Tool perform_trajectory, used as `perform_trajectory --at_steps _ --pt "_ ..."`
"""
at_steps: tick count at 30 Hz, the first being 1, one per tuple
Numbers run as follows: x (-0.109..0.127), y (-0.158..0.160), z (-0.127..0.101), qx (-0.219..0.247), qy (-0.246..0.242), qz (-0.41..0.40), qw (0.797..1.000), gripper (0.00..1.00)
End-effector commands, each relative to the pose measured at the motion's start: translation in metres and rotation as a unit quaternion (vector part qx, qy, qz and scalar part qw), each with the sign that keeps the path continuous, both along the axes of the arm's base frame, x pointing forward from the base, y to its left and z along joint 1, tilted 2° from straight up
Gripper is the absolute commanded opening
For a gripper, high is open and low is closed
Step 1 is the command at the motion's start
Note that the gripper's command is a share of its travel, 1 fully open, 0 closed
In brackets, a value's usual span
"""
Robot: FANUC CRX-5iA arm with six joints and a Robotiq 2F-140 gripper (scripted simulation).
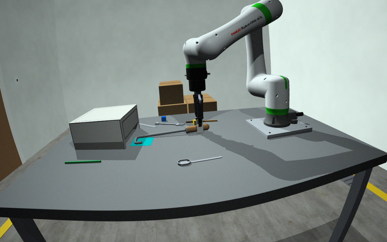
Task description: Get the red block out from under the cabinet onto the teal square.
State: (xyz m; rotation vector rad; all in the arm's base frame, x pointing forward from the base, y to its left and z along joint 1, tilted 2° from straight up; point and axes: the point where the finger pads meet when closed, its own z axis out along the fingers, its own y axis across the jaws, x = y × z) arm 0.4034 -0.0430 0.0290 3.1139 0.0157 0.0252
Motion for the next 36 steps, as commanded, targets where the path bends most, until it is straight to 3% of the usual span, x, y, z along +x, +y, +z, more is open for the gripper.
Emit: perform_trajectory --at_steps 1,36 --pt "-0.002 -0.008 0.000 0.000 -0.001 -0.013 1.000 0.00" --pt "-0.009 -0.037 0.001 0.001 -0.002 -0.062 0.998 0.00"
